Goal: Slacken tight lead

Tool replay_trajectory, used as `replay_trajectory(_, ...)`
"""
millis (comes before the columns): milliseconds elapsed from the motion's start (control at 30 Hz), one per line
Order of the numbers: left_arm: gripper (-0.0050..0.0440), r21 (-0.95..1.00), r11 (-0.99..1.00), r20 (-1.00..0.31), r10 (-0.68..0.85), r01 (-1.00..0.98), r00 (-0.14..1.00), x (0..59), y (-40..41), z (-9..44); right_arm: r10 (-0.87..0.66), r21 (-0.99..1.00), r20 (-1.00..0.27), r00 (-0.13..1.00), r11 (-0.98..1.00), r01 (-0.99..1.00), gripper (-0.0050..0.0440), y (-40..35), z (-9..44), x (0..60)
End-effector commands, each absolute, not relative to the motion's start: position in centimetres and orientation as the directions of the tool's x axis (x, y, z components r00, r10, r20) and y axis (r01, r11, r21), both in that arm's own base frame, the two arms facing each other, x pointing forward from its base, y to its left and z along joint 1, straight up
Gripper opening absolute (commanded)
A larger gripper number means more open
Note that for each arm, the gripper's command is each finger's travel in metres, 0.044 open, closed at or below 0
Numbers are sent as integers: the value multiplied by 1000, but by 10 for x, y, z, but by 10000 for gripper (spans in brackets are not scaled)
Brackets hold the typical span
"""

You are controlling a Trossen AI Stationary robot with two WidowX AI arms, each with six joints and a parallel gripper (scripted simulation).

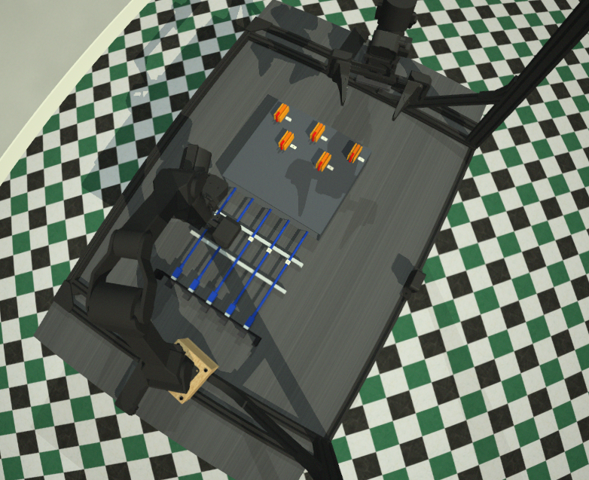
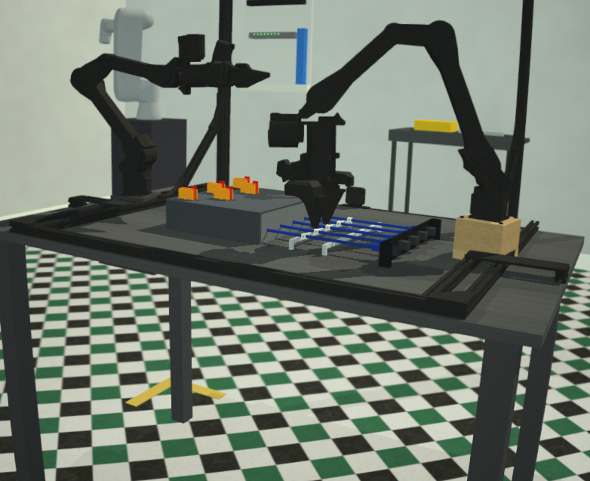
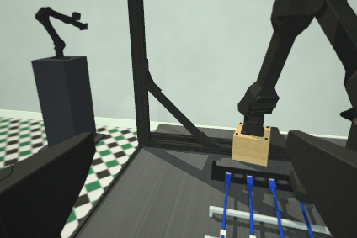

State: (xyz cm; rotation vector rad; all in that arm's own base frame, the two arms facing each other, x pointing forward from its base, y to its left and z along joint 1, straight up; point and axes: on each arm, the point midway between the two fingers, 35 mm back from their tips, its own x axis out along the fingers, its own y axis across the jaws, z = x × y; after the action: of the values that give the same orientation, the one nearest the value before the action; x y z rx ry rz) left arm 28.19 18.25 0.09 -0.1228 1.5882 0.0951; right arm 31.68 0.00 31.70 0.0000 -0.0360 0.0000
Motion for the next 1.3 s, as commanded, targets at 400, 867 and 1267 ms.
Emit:
replay_trajectory(400,209,0,991,-1000,0,-138,0,288,189,-44,0,0,50,999,1000,0,440,0,323,316)
replay_trajectory(867,-50,0,990,-1000,1,-138,11,290,188,-39,0,0,50,999,1000,0,440,0,323,316)
replay_trajectory(1267,-50,0,990,-1000,1,-138,11,290,188,-39,0,0,50,999,1000,0,440,0,323,316)
